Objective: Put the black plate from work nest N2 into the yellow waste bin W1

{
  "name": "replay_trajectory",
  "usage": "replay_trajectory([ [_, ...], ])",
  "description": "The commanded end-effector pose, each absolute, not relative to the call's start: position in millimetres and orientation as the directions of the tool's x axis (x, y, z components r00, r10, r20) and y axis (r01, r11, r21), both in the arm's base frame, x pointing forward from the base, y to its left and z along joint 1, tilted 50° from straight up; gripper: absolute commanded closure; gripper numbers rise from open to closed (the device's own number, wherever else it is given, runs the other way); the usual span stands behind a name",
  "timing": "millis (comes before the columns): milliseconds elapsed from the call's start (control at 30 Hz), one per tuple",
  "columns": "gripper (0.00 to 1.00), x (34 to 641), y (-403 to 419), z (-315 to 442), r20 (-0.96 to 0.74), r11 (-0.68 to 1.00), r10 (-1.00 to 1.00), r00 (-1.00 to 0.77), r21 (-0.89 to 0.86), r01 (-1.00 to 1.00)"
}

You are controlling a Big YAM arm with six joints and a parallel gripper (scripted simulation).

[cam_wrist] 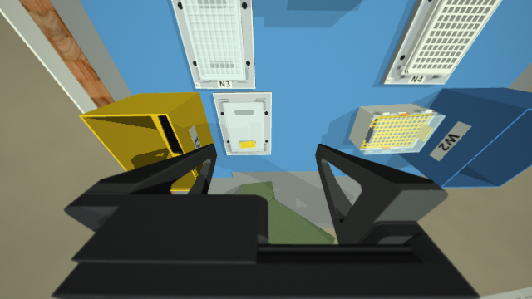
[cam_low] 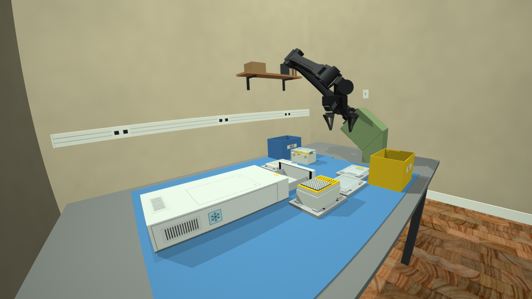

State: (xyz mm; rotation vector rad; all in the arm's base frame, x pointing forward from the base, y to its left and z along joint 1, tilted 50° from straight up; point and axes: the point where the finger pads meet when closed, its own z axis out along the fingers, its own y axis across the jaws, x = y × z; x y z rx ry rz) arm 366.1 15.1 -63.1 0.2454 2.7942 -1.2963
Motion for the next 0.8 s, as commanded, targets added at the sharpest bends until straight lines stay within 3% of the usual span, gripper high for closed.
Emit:
replay_trajectory([
  [0, 0.0, 374.6, 10.8, -44.2, -0.113, 0.641, 0.113, -0.987, -0.751, 0.159],
  [767, 0.0, 403.6, -14.9, 30.8, -0.14, 0.646, 0.114, -0.984, -0.741, 0.18],
])
